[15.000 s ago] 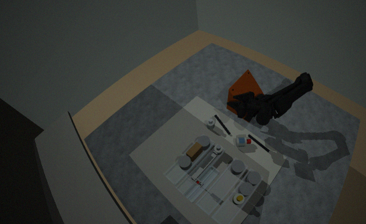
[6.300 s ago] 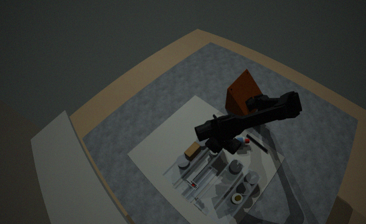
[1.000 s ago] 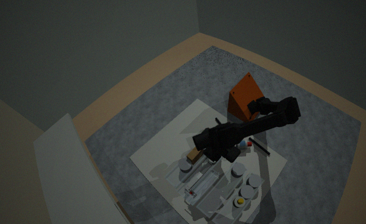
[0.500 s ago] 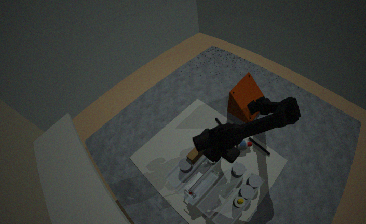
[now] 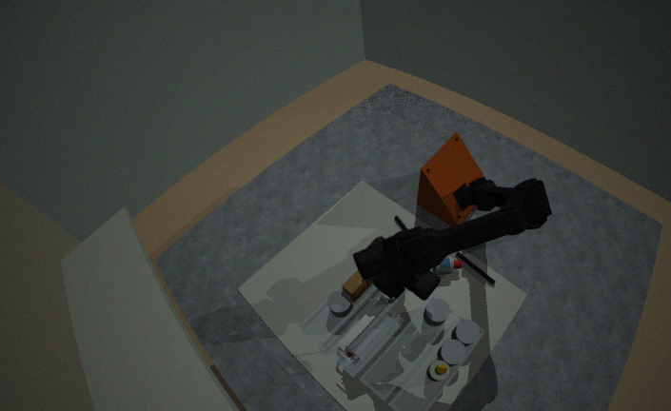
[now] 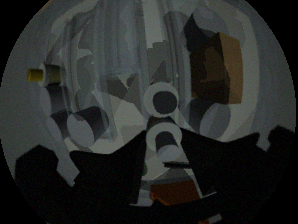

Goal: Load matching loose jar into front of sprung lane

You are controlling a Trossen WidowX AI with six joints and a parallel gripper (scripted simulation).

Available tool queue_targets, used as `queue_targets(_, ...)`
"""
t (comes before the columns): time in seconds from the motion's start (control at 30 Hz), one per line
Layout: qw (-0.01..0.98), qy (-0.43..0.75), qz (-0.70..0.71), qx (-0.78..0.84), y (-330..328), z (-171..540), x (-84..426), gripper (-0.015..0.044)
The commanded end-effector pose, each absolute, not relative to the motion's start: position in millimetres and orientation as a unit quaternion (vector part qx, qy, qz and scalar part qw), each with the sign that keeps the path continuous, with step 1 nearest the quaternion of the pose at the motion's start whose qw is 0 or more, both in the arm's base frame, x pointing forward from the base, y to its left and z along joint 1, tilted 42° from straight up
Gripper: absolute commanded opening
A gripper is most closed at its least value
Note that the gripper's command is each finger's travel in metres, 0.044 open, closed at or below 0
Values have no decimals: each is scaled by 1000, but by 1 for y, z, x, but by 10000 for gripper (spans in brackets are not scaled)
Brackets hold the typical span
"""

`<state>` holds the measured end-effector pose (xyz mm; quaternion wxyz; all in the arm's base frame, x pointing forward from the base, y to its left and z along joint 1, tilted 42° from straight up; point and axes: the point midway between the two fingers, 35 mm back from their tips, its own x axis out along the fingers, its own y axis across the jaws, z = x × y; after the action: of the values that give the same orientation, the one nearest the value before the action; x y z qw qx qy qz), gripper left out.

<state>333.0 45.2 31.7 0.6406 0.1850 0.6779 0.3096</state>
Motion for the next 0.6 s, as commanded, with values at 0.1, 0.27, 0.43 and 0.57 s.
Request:
queue_targets(0.1, 645, 672, 312, 187, 48, 31, 336, 0)
queue_targets(0.27, 645, 672, 312, 187, 49, 29, 335, 0)
queue_targets(0.43, 645, 672, 312, 187, 50, 28, 335, 0)
queue_targets(0.57, 645, 672, 312, 187, 51, 28, 335, 0)
